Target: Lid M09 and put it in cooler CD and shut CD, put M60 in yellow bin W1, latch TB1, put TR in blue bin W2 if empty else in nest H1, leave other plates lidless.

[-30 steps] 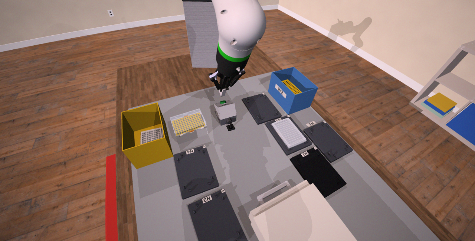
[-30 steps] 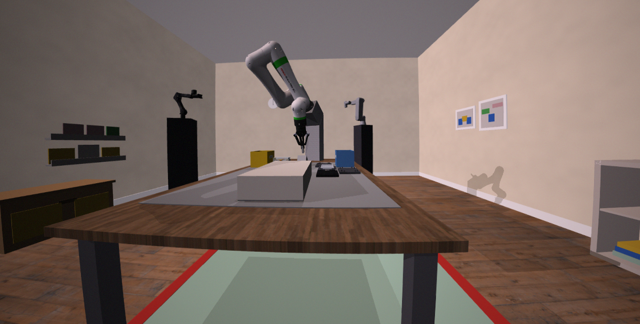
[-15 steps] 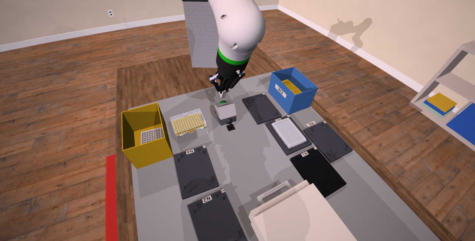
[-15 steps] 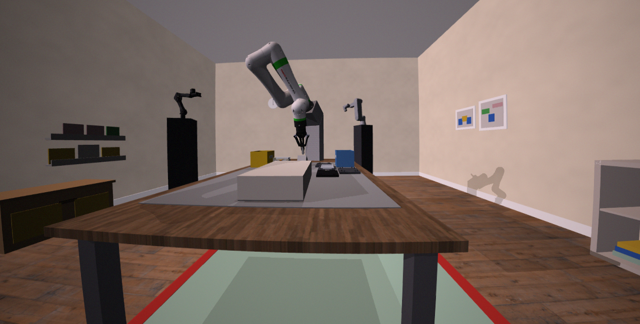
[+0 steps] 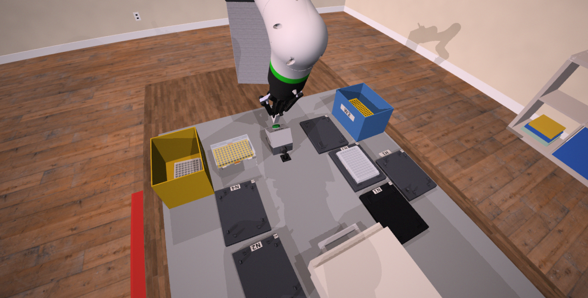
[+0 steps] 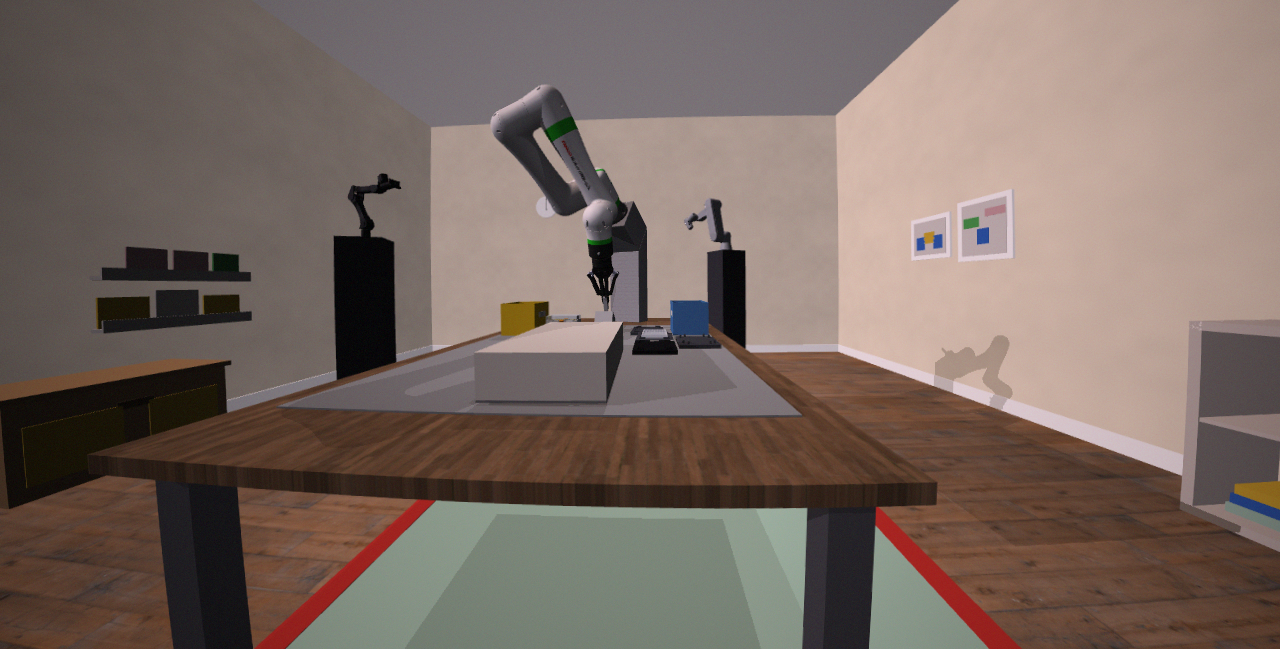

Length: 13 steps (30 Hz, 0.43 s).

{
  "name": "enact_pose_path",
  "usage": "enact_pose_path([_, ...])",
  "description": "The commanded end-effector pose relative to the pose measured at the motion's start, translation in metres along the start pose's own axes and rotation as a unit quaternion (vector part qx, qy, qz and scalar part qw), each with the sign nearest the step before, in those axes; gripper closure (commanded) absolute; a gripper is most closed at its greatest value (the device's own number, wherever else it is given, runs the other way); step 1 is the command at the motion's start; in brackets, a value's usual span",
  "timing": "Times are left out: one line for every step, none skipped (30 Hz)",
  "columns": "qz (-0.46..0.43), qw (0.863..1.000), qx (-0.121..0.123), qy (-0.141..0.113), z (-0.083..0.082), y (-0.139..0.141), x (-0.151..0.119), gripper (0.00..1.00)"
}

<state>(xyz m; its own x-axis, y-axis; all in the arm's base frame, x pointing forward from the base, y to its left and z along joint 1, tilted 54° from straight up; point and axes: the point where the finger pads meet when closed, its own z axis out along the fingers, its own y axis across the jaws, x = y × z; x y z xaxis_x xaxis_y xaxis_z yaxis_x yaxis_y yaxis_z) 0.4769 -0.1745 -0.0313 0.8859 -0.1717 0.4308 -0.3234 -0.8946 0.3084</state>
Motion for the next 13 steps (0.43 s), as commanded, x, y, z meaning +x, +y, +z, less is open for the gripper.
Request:
enact_pose_path([0.000, 1.000, 0.000, 0.000, 0.0019, -0.0001, 0.0009, 1.00])
enact_pose_path([0.000, 1.000, 0.000, 0.000, 0.0026, -0.0001, 0.0012, 1.00])
enact_pose_path([0.000, 1.000, 0.000, 0.000, 0.0032, -0.0001, 0.0015, 1.00])
enact_pose_path([0.000, 1.000, 0.000, 0.000, 0.0038, -0.0001, 0.0017, 1.00])
enact_pose_path([0.000, 1.000, 0.000, 0.000, 0.0044, -0.0001, 0.0020, 1.00])
enact_pose_path([0.000, 1.000, 0.000, 0.000, 0.0050, -0.0001, 0.0023, 1.00])
enact_pose_path([0.000, 1.000, 0.000, 0.000, 0.0056, -0.0001, 0.0026, 1.00])
enact_pose_path([0.000, 1.000, 0.000, 0.000, 0.0062, -0.0001, 0.0029, 1.00])
enact_pose_path([0.000, 1.000, 0.000, 0.000, 0.0068, -0.0001, 0.0032, 1.00])
enact_pose_path([0.000, 1.000, 0.000, 0.000, 0.0074, -0.0001, 0.0034, 1.00])
enact_pose_path([0.000, 1.000, 0.000, 0.000, 0.0080, -0.0001, 0.0037, 1.00])
enact_pose_path([0.000, 1.000, 0.000, 0.000, 0.0086, -0.0001, 0.0040, 1.00])
enact_pose_path([0.000, 1.000, 0.000, 0.000, 0.0092, -0.0001, 0.0043, 1.00])
